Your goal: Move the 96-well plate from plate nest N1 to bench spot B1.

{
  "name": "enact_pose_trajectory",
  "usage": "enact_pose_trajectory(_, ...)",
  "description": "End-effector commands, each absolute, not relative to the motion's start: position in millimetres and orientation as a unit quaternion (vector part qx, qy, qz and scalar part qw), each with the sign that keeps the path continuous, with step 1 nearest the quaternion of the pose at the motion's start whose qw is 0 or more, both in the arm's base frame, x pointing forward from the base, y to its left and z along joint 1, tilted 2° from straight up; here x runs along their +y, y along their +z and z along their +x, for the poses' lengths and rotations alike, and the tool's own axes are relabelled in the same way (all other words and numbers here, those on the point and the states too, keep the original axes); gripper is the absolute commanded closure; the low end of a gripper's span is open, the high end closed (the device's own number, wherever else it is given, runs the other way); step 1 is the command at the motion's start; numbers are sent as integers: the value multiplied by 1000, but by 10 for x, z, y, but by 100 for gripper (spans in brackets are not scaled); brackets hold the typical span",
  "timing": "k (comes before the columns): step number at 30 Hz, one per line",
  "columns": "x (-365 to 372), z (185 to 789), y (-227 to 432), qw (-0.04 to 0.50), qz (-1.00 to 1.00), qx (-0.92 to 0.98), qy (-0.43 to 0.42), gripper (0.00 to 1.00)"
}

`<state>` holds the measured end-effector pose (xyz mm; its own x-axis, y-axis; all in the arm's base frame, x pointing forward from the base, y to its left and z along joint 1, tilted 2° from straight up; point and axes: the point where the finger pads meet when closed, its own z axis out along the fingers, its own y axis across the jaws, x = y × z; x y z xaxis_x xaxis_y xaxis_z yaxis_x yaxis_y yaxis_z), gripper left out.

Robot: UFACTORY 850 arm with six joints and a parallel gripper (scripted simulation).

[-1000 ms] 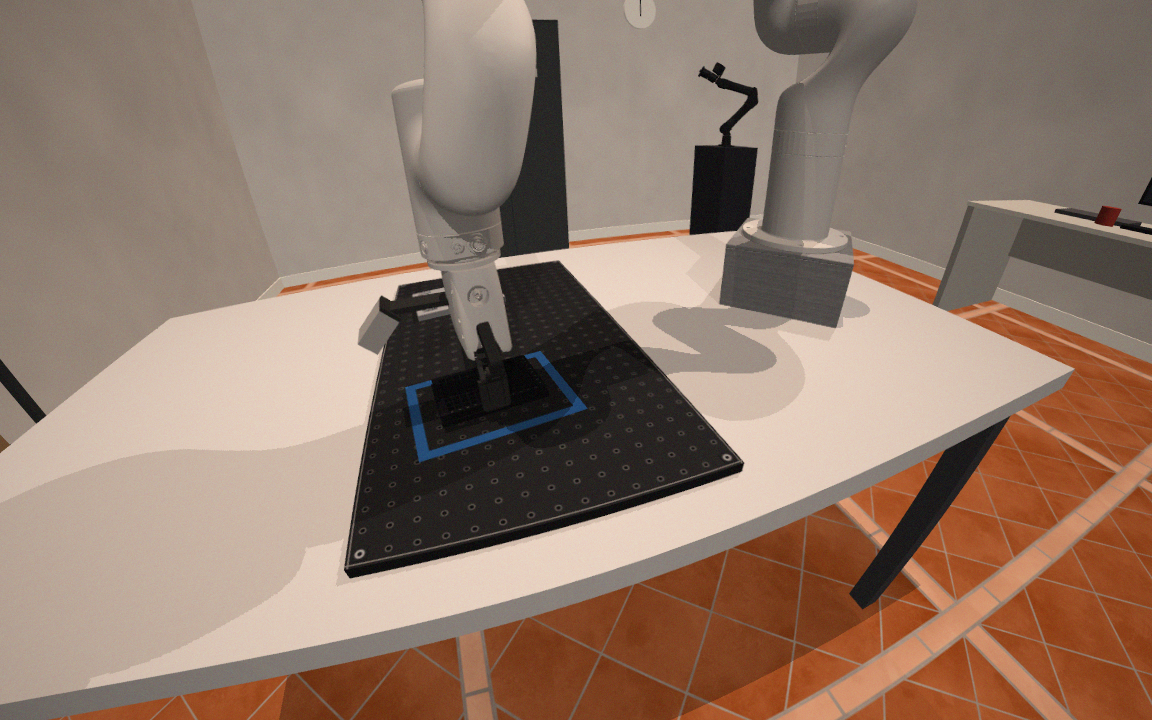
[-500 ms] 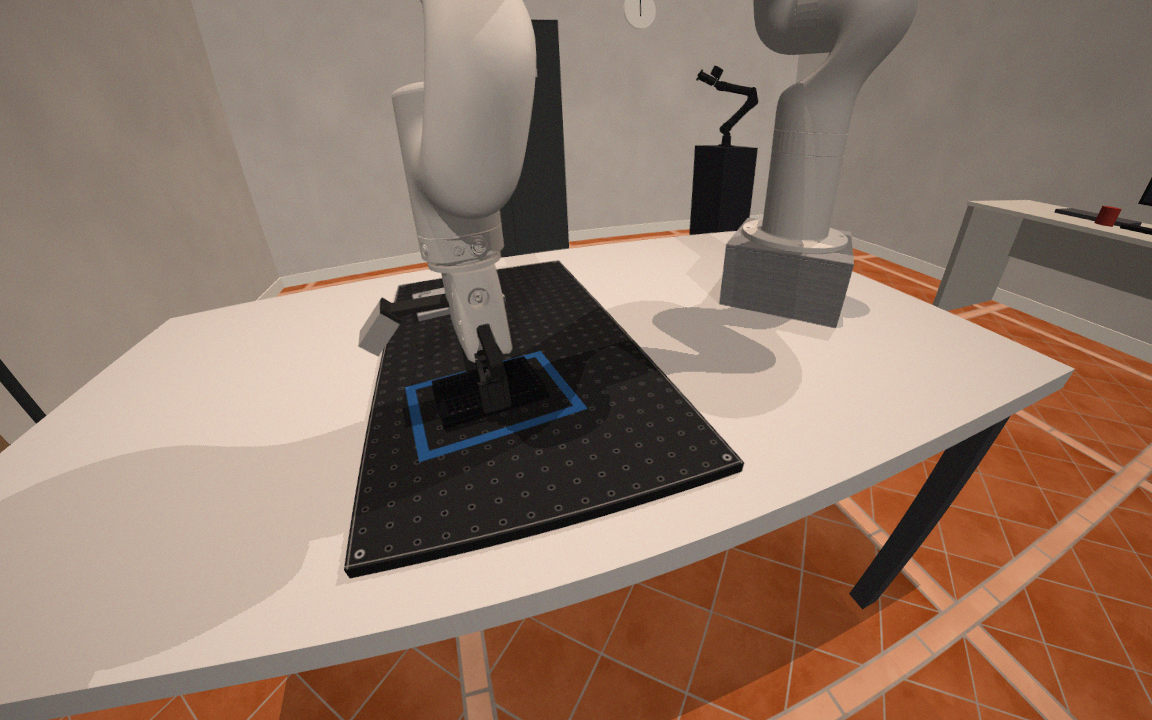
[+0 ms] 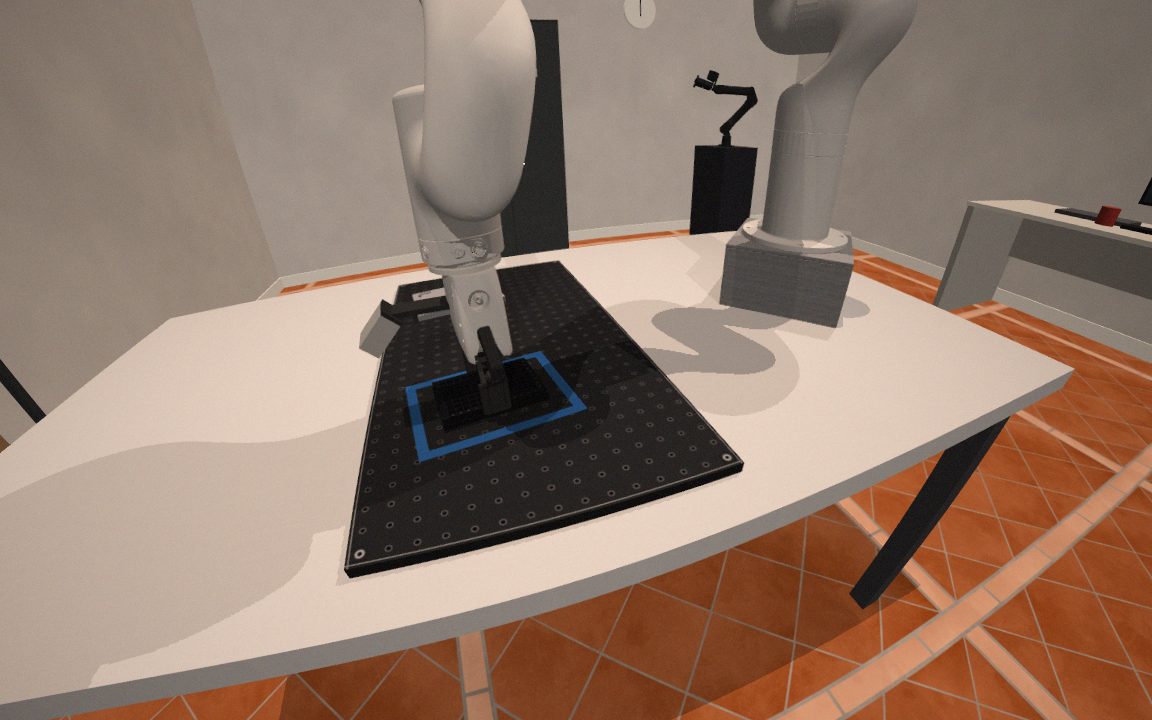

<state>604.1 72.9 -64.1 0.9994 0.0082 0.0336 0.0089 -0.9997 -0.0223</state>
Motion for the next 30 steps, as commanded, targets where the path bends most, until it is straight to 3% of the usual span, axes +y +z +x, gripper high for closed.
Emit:
enact_pose_trajectory(1,730,6052,-635,11,-1000,-4,-18,100)
enact_pose_trajectory(14,731,6053,-657,11,-1000,-4,-18,100)
enact_pose_trajectory(15,731,6053,-663,11,-1000,-4,-18,0)
enact_pose_trajectory(30,731,6053,-663,11,-1000,-4,-18,0)
